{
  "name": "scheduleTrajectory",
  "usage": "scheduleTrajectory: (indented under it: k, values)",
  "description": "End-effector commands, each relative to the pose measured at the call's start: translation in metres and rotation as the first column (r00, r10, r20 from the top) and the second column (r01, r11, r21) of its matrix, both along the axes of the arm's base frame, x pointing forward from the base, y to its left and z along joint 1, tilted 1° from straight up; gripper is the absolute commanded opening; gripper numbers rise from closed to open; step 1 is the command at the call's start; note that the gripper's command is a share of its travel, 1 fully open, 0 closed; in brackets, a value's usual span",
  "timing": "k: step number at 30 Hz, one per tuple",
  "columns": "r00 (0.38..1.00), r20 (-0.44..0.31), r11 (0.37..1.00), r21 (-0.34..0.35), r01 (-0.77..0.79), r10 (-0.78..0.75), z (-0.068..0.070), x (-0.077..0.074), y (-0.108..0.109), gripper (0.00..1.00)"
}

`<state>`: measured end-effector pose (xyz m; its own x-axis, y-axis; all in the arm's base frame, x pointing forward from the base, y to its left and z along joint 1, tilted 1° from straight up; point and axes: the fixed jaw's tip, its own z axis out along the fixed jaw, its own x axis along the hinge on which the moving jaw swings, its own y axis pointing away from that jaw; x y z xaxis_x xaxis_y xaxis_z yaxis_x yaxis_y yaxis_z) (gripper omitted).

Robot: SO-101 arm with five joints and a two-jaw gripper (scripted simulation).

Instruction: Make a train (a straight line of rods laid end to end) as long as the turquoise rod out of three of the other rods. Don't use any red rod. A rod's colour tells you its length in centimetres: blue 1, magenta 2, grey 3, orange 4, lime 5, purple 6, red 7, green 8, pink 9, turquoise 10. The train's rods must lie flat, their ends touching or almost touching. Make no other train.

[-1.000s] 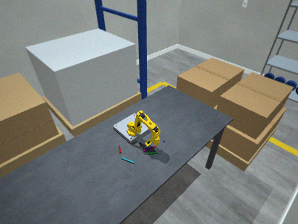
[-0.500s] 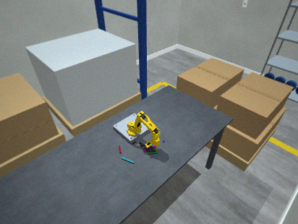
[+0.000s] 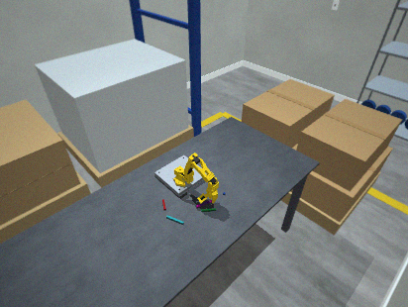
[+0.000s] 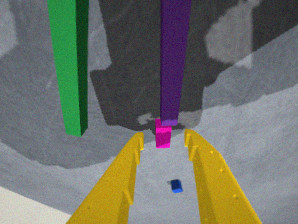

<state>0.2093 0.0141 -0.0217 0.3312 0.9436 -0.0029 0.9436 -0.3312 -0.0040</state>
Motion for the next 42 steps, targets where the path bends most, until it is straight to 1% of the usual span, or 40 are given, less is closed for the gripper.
scheduleTrajectory:
  k: [1,13,23,42]
  values:
    - [1.0,-0.03,1.0,-0.001,-0.005,0.005,-0.0058,-0.0058,-0.0018,0.19]
    - [1.0,-0.03,1.0,-0.001,-0.005,0.005,-0.0058,-0.0061,-0.0016,0.19]
    - [1.0,-0.03,1.0,-0.001,-0.005,0.005,-0.0057,-0.0114,0.0001,0.19]
    - [1.0,-0.03,1.0,-0.001,-0.005,0.005,-0.0087,-0.0116,0.0001,0.19]
